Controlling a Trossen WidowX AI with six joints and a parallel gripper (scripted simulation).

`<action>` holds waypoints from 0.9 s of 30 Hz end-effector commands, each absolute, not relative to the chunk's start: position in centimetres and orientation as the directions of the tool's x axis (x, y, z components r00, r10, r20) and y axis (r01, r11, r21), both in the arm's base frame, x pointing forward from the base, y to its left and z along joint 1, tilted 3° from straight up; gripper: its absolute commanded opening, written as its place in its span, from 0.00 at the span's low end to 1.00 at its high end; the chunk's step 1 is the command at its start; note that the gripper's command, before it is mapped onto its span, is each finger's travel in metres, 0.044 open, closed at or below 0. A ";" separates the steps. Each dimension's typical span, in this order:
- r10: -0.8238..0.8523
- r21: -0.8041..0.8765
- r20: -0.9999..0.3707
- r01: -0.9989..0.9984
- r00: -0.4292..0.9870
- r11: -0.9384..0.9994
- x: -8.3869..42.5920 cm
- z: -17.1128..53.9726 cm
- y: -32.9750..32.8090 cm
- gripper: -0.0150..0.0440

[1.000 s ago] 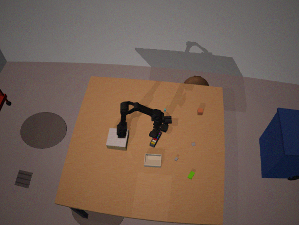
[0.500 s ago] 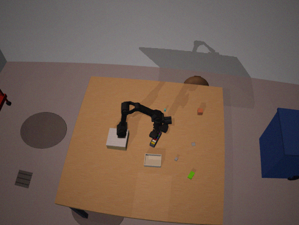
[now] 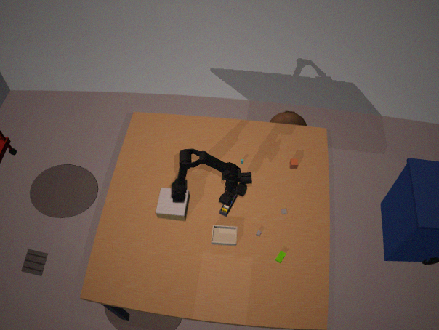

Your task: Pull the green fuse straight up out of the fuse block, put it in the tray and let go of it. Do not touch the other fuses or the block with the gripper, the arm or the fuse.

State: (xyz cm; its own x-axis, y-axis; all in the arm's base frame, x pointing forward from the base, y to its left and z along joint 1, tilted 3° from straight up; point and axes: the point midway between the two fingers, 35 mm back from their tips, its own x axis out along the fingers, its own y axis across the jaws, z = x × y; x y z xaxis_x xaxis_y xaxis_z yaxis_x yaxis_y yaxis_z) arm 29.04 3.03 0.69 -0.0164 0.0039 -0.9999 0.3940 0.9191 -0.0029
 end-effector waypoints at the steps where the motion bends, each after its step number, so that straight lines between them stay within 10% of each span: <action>1: 0.007 -0.003 -1.000 0.394 -0.023 0.919 28.8 0.2 3.1 0.38; 27: 0.007 -0.003 -1.000 0.394 -0.023 0.919 28.8 -0.8 3.1 0.38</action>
